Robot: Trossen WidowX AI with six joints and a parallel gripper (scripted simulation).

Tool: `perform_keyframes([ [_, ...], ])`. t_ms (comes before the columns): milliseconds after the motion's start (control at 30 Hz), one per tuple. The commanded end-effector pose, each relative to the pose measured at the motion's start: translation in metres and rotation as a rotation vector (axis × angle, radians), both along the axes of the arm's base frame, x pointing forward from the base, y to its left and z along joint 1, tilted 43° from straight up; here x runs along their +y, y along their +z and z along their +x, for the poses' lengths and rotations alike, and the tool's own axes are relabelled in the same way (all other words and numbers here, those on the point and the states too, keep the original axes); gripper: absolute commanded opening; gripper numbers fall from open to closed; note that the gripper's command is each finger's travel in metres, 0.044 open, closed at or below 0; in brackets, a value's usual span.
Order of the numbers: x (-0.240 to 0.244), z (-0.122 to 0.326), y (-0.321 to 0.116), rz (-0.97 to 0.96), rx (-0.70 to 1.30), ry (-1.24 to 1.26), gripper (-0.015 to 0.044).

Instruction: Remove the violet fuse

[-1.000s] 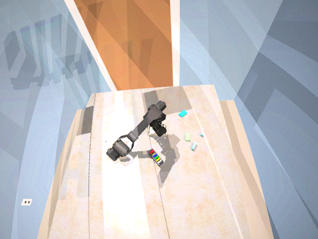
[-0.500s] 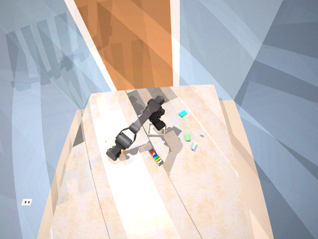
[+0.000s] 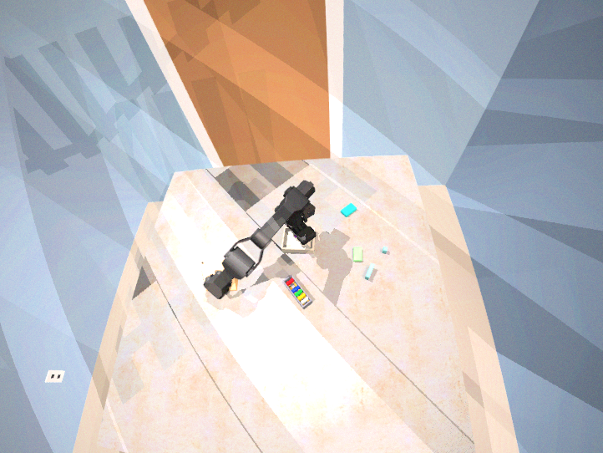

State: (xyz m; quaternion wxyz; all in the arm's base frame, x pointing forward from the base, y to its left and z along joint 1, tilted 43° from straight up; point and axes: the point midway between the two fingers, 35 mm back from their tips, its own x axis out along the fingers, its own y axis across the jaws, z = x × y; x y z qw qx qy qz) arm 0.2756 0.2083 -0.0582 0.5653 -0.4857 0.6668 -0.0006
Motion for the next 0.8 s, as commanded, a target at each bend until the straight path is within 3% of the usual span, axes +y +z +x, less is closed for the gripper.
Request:
perform_keyframes([
  [0, -0.0070, 0.0005, -0.0065, -0.011, 0.007, 0.003, 0.0000],
  [300, -0.0119, 0.0009, -0.0116, -0.011, 0.006, 0.003, 0.0000],
  [700, -0.0093, 0.0009, -0.0093, -0.003, 0.002, -0.002, 0.0315],
  [767, -0.0038, 0.0003, -0.0034, -0.004, 0.003, -0.001, 0.0330],
])
